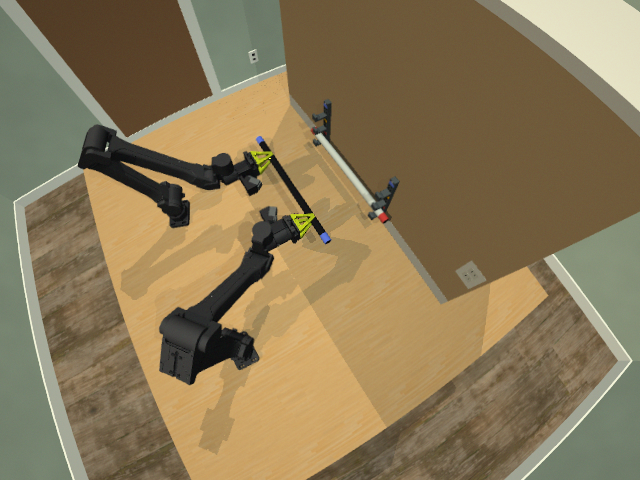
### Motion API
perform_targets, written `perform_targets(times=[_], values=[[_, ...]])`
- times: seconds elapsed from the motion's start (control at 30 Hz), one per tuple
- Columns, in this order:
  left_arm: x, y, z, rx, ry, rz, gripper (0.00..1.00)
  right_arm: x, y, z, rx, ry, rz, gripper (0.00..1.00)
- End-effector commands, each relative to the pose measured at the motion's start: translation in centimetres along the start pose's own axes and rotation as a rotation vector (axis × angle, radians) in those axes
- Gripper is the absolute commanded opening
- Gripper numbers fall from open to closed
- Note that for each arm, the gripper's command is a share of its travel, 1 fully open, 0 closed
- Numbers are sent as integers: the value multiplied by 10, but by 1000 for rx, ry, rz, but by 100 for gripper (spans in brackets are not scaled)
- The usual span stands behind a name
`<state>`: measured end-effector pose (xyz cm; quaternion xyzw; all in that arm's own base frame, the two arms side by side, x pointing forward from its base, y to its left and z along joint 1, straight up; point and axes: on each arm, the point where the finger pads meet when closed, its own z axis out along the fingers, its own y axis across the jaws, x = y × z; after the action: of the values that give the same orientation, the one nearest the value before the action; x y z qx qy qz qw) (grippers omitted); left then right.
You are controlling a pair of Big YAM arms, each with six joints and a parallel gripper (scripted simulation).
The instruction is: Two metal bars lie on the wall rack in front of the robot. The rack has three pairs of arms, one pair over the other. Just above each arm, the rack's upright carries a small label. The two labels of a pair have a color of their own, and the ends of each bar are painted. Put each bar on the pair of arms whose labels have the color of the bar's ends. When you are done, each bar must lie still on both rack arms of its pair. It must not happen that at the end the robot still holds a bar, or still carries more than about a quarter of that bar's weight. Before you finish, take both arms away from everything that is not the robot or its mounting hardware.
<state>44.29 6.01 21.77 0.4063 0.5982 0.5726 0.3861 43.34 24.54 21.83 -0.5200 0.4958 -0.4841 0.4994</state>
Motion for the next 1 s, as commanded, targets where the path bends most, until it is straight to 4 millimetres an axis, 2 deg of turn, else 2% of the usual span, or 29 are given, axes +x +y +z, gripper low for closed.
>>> perform_targets(times=[0.0, 0.97], values=[[3, 24, -6, -59, 14, -15, 0, 5, -35, -5, 75, 17, 43, 0], [3, 18, -7, -59, 14, -15, 0, 5, -29, -6, 75, 17, 43, 0]])
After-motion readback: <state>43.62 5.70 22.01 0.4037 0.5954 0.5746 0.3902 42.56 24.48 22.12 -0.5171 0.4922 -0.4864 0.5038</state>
